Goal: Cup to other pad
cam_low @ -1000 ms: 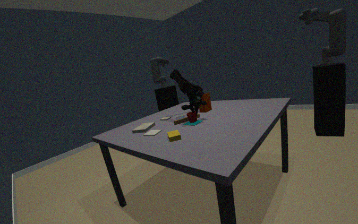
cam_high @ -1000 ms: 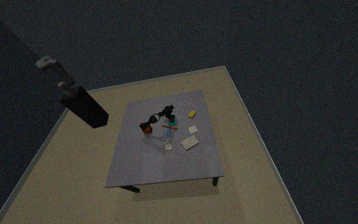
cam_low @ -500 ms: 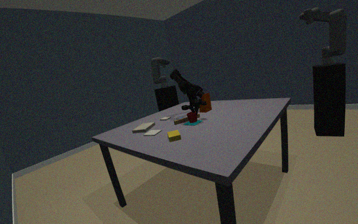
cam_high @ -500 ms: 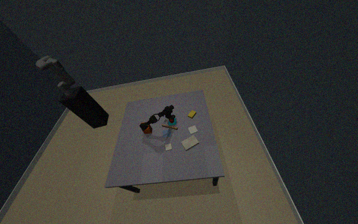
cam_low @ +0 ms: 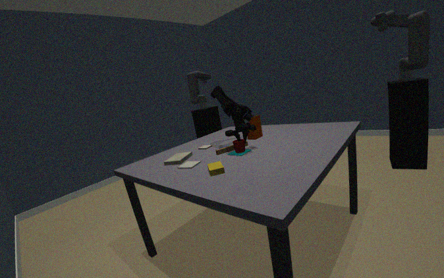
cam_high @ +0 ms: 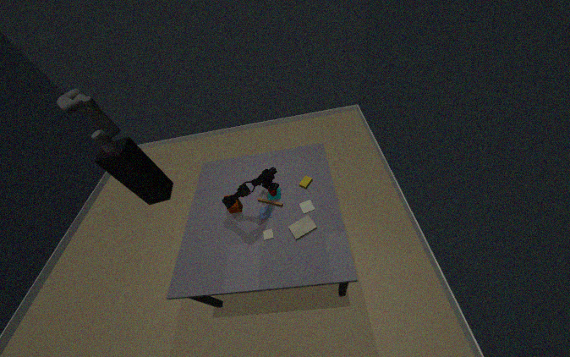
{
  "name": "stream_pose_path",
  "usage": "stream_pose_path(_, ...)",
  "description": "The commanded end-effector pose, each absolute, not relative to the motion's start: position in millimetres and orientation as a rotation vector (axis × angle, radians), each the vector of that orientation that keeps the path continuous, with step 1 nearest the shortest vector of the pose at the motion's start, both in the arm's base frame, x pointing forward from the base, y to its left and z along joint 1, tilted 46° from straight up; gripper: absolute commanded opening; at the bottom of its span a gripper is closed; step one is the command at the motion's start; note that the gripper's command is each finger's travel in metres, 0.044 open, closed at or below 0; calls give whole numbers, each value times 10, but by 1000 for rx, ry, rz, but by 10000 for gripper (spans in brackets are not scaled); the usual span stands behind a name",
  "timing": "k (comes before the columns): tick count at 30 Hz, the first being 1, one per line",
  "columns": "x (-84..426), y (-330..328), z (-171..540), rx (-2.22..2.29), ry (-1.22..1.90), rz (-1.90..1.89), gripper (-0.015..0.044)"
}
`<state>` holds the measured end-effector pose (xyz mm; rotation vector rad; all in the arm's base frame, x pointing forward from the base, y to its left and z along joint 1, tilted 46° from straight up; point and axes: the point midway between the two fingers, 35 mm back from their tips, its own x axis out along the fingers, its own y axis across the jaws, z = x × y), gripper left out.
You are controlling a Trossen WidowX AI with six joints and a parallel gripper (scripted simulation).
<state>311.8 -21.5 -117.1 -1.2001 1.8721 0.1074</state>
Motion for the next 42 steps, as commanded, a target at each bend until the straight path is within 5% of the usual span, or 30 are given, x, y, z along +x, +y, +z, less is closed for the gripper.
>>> stream_pose_path(1, 3141, -171, -1132, -1195, 1869, 104, 128)
stream_pose_path(26, 3159, 112, -827, -1203, 1873, 108, 128)
stream_pose_path(38, 3169, 139, -805, -1212, 1875, 112, 440)
stream_pose_path(42, 3199, 267, -676, -1209, 1873, 112, 440)
